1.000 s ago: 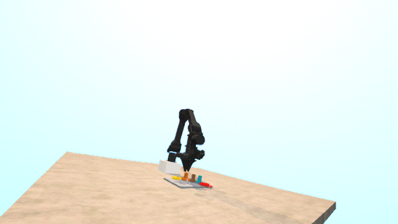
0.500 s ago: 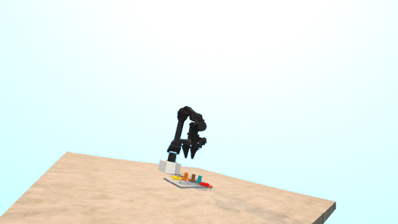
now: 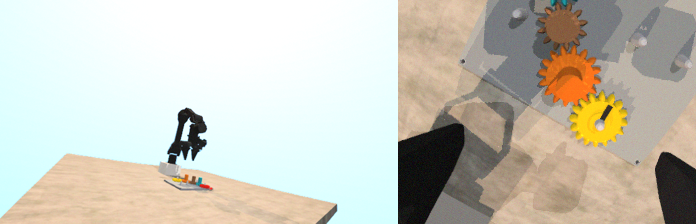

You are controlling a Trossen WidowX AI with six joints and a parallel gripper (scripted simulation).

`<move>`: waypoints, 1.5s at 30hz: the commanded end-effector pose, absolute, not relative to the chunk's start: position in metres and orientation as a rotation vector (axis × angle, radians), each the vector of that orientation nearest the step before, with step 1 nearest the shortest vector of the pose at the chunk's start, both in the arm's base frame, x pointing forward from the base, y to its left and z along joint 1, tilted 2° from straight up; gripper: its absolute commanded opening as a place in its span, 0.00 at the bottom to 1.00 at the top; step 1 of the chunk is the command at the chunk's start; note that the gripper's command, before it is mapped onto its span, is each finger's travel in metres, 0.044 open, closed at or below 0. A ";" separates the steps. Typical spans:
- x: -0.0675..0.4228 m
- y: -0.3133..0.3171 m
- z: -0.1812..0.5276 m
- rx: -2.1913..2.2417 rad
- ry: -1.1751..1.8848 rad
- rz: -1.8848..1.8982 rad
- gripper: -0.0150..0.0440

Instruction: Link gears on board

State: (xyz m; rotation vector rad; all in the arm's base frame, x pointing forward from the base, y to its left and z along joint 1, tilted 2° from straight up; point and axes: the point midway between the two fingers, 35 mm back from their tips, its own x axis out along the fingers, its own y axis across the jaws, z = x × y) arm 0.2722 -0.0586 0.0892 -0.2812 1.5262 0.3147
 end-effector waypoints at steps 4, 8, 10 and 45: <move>0.272 -0.059 0.090 -0.281 1.527 0.316 1.00; 0.272 -0.059 0.090 -0.281 1.527 0.316 1.00; 0.272 -0.059 0.090 -0.281 1.527 0.316 1.00; 0.270 0.134 0.124 -0.283 1.515 0.332 1.00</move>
